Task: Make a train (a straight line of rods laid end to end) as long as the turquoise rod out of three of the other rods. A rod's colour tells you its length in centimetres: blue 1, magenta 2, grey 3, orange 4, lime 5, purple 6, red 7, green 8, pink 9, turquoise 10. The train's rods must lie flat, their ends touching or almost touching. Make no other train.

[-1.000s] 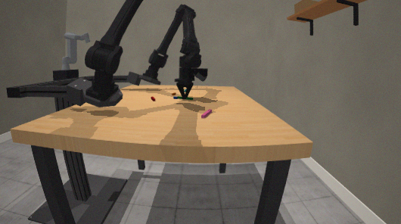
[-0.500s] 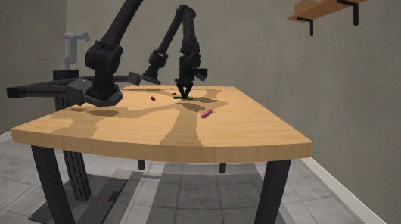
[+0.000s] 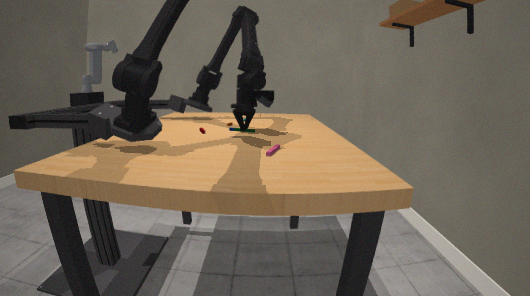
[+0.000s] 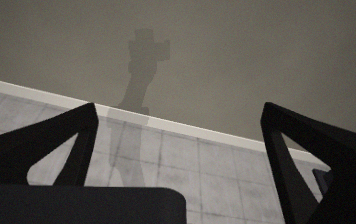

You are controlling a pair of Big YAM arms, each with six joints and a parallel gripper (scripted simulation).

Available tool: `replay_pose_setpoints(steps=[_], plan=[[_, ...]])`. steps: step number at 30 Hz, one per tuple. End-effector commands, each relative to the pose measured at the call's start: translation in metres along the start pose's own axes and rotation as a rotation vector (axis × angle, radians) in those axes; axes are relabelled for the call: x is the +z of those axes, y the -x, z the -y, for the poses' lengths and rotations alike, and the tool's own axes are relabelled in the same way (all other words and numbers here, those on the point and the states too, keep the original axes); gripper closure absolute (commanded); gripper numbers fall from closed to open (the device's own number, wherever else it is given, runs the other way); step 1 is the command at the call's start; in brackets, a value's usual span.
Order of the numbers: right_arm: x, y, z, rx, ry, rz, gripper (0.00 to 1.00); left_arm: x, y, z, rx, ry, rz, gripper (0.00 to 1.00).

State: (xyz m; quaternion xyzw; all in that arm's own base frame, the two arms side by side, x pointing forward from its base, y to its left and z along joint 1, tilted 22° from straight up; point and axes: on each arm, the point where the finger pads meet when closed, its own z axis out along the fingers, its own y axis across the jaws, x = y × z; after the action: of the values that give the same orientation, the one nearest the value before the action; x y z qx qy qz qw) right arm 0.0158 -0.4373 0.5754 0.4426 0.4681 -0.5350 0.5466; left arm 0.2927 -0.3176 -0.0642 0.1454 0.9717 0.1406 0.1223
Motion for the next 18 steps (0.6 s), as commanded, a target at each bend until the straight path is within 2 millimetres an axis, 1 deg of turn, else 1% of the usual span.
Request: replay_pose_setpoints(steps=[1,2,4,5,18], plan=[[0.0033,0.0464,0.01,0.012,-0.023,0.087,0.0,0.001,0.0005,0.0118,0.006,-0.005,0.01,0.84],[0.0033,0.0464,0.01,0.012,-0.023,0.087,0.0,0.001,0.0005,0.0118,0.006,-0.005,0.01,0.8],[0.0033,0.0464,0.01,0.012,-0.023,0.087,0.0,0.001,0.0005,0.0118,0.006,-0.005,0.01,0.8],[0.0033,0.0464,0.01,0.012,-0.023,0.087,0.0,0.001,0.0005,0.0118,0.006,-0.005,0.01,0.77],[0.0033,0.0464,0.01,0.012,-0.023,0.087,0.0,-0.0006,-0.0002,0.0118,0.007,-0.002,0.006,0.77]])
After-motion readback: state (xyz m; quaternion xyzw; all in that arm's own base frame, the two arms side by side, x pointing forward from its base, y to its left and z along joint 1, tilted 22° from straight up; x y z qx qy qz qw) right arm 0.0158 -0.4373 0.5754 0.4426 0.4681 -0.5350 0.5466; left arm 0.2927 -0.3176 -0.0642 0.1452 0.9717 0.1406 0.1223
